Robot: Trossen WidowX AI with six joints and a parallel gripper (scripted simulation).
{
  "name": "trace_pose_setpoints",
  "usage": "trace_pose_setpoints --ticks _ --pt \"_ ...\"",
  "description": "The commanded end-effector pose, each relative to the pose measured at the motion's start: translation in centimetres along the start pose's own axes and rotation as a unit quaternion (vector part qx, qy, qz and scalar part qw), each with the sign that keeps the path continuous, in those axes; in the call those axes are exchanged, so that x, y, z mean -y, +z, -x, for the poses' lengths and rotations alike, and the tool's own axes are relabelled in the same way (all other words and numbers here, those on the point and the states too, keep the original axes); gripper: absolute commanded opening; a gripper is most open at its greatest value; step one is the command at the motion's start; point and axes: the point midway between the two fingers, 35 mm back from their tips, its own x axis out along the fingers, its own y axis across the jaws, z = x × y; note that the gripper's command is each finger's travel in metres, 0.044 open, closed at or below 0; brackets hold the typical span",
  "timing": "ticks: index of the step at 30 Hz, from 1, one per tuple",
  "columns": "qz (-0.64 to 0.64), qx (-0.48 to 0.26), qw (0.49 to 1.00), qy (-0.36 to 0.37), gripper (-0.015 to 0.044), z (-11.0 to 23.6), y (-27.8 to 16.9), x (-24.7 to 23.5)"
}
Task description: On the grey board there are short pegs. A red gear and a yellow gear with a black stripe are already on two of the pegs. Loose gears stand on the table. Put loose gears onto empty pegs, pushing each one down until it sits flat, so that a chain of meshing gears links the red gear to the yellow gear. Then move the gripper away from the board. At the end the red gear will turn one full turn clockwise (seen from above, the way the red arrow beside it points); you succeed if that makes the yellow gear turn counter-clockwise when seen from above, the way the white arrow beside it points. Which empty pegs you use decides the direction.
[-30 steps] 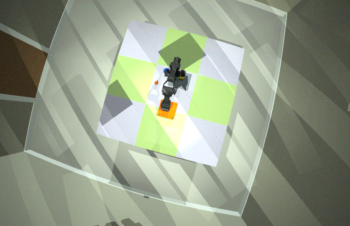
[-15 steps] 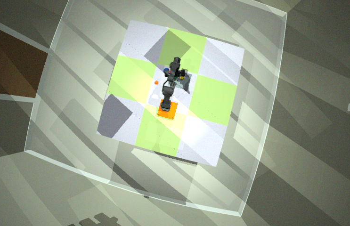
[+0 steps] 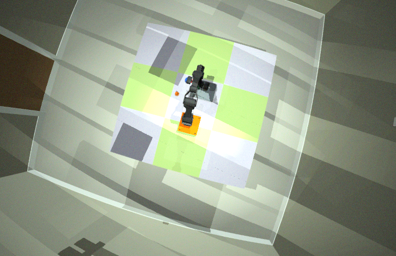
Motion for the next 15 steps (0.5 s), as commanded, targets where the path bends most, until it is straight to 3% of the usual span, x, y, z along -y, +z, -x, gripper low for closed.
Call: trace_pose_setpoints --ticks 1,15 --pt "-0.018 0.000 1.000 0.000 0.0000 -0.07 0.06 -0.09" --pt "0.132 0.000 0.991 0.000 0.0000 -0.20 -0.12 0.02"
